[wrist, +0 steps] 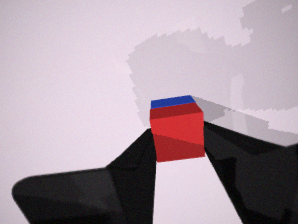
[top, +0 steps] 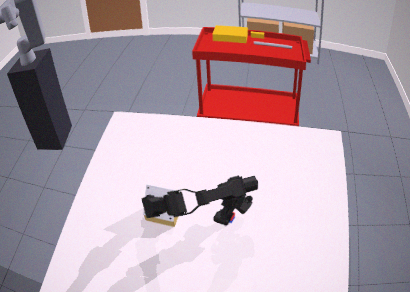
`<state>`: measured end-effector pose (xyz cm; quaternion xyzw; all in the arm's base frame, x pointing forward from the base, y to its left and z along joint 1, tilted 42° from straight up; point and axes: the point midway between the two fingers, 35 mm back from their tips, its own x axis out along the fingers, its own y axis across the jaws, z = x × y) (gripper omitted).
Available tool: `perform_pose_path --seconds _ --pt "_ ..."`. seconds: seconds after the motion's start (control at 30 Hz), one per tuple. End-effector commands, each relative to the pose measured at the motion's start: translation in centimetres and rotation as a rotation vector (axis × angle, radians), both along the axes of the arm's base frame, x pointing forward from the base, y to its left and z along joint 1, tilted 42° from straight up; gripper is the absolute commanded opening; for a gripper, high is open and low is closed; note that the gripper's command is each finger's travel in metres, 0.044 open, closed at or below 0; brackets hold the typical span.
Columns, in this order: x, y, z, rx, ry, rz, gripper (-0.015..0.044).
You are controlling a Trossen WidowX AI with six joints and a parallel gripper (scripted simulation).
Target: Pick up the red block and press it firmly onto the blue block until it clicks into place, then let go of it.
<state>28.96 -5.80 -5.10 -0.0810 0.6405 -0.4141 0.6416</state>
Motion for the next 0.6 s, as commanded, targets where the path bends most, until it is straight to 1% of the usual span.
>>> perform_pose_path --seconds 0.0,0.13,0.17,0.4,0.47,0.57 --pt "0.0 0.0 0.0 0.0 0.0 -0.002 0.0105" --pt "0.0 0.0 0.0 0.0 0.0 -0.002 0.021" --pt "0.0 0.0 0.0 0.0 0.0 -0.002 0.022" --pt "0.1 0.2 0.2 0.0 0.0 -0.002 0.022" --pt "0.7 1.5 1.7 0.002 -0.001 -0.001 0.022" --pt "1.6 5.0 5.6 0.002 0.0 0.0 0.022"
